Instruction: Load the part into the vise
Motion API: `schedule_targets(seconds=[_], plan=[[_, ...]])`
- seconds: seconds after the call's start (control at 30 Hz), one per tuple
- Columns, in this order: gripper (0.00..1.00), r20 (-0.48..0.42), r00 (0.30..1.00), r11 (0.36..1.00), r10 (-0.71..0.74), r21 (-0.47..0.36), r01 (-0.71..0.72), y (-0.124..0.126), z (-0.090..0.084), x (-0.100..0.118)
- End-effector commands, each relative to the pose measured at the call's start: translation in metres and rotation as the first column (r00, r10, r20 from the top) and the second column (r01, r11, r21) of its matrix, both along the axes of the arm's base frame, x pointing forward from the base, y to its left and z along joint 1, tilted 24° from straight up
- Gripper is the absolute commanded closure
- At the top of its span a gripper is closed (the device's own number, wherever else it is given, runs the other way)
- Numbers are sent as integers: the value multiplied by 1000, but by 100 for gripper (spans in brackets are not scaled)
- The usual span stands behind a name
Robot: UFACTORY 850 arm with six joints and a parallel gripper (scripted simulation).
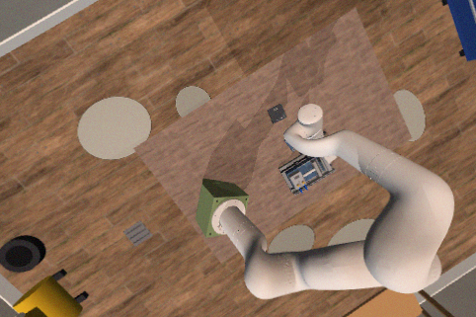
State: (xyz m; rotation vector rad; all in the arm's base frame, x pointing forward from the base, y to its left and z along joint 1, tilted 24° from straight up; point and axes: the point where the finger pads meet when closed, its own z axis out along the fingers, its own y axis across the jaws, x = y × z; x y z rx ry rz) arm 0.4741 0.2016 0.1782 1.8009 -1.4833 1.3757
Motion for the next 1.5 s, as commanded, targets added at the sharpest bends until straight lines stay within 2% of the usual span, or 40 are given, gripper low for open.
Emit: schedule_targets(seconds=[0.0,0.73,1.47], plan=[[100,1,1000,1000,0,1,0,1,1,0],[100,1,1000,1000,0,1,0,0,-2,1],[100,1,1000,1000,0,1,0,-3,-13,6]])
